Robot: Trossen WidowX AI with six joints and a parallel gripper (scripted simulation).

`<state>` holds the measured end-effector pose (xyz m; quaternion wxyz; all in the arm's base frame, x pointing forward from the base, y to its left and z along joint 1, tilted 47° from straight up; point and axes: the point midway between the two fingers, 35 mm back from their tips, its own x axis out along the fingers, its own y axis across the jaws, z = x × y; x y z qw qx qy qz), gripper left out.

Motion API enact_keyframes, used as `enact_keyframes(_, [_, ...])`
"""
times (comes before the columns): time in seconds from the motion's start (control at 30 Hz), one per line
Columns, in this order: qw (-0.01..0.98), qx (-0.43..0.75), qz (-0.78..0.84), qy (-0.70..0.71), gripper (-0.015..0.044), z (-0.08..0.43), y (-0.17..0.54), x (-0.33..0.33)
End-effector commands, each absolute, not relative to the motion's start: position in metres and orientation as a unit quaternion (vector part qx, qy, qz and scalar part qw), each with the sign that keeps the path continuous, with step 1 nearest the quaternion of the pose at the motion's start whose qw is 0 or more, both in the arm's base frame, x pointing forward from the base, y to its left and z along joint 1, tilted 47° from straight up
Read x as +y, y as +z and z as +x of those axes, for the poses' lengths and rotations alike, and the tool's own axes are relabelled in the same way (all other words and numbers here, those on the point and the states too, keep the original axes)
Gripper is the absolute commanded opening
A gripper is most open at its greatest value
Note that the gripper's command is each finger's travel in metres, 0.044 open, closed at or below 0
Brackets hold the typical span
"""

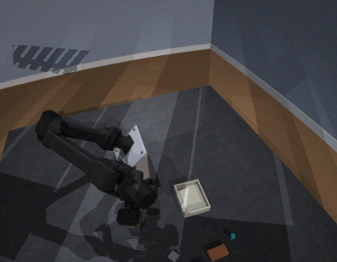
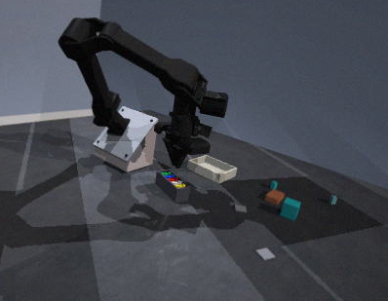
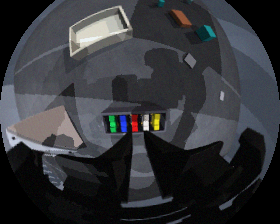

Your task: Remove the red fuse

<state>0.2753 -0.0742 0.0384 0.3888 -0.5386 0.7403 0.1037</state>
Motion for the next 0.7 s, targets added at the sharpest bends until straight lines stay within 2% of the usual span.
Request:
enact_keyframes(0.0, [0.385,0.743,-0.537,0.101,0.0070,0.273,0.036,-0.078])
enact_keyframes(0.67, [0.385,0.743,-0.538,0.101,0.0070,0.270,0.023,-0.092])
